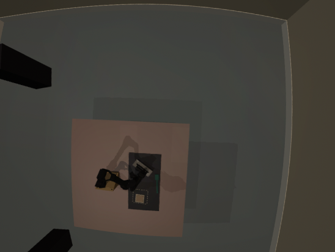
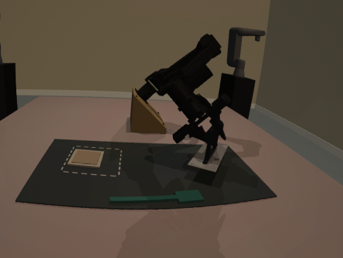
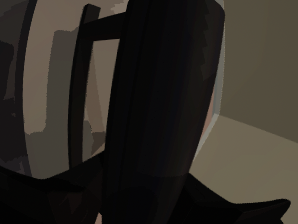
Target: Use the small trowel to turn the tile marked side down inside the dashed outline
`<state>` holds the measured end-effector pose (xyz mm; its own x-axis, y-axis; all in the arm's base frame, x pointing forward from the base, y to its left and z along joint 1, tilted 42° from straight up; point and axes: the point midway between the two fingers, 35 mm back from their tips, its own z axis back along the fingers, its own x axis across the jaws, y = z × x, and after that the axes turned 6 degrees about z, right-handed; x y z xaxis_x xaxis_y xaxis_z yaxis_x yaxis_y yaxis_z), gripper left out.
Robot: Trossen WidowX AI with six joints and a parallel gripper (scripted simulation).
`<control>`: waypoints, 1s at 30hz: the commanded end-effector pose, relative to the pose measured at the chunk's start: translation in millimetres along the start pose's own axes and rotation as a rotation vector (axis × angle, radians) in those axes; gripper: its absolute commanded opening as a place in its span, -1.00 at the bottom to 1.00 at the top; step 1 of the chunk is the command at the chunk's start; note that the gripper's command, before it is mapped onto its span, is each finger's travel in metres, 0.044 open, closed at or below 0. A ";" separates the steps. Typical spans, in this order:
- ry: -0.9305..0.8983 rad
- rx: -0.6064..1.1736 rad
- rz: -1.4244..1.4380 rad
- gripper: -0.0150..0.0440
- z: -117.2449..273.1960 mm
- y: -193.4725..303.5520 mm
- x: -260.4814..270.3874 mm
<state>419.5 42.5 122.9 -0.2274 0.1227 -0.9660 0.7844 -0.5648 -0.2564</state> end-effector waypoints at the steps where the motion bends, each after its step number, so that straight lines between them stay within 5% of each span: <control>1: 0.012 -0.072 0.086 -0.49 -7.0 -5.7 -4.7; 30: 0.013 -0.076 0.089 -0.49 -29.9 -8.4 21.7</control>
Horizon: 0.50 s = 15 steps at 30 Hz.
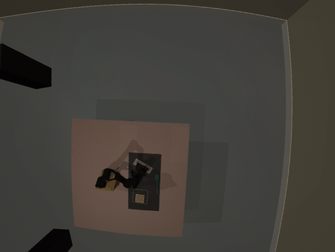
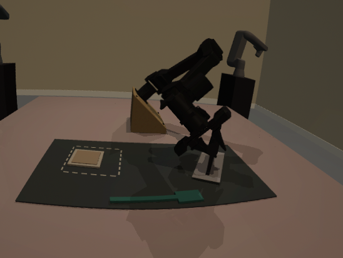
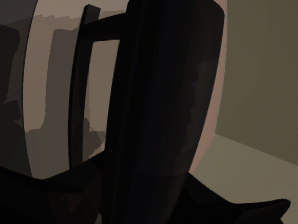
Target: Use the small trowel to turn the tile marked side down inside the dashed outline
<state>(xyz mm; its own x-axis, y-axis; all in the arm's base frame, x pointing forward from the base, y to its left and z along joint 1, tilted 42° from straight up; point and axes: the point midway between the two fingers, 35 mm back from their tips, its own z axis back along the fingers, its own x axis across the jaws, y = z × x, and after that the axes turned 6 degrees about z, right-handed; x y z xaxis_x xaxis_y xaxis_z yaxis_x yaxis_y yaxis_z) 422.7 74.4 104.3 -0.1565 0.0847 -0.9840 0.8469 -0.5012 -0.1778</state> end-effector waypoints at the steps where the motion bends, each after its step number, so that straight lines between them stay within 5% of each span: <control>1: 0.006 0.010 0.007 -0.49 -2.0 2.2 1.7; 3: 0.006 0.010 0.007 -0.49 -2.7 2.1 2.5; 15: 0.006 0.010 0.007 0.53 -2.7 2.1 2.5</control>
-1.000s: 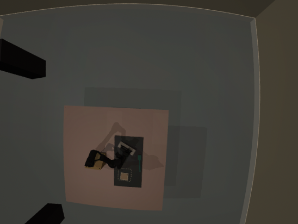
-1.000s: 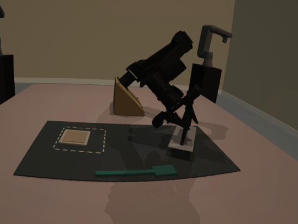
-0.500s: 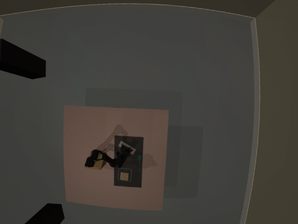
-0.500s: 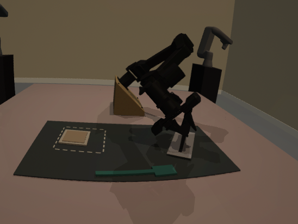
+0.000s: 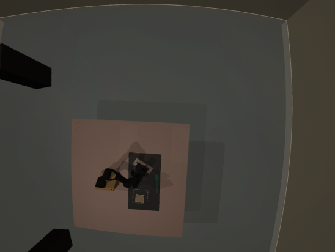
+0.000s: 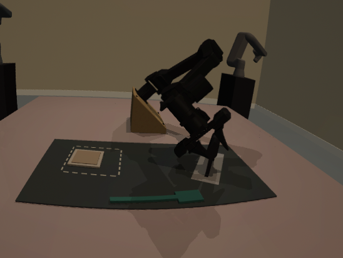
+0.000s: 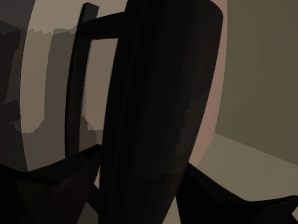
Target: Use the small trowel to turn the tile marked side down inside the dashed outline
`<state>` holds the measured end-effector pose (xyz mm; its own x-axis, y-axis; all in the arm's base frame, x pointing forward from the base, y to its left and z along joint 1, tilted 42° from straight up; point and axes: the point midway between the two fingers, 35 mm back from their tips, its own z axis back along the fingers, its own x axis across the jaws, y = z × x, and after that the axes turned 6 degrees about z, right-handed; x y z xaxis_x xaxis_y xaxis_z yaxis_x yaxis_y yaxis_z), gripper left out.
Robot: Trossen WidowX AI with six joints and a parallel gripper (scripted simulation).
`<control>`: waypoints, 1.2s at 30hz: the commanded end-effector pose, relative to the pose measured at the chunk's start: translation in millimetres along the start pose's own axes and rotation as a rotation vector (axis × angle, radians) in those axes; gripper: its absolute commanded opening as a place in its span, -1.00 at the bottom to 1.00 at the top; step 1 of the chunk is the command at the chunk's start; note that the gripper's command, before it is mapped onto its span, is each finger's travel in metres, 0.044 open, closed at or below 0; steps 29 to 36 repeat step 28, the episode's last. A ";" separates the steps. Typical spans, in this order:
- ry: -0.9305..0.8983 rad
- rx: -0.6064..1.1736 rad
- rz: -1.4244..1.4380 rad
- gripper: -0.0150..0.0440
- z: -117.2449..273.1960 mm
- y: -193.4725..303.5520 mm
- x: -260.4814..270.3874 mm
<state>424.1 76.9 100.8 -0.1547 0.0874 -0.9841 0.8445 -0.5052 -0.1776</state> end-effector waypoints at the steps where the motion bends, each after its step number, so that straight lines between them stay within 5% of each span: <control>1: 0.003 0.005 0.007 0.53 0.2 1.5 -1.0; 10: 0.002 0.005 0.007 0.53 5.1 1.8 -0.9; 28: -0.010 0.028 0.009 0.53 113.6 -12.2 -29.3; 36: -0.010 0.028 0.009 0.53 113.6 -12.2 -29.3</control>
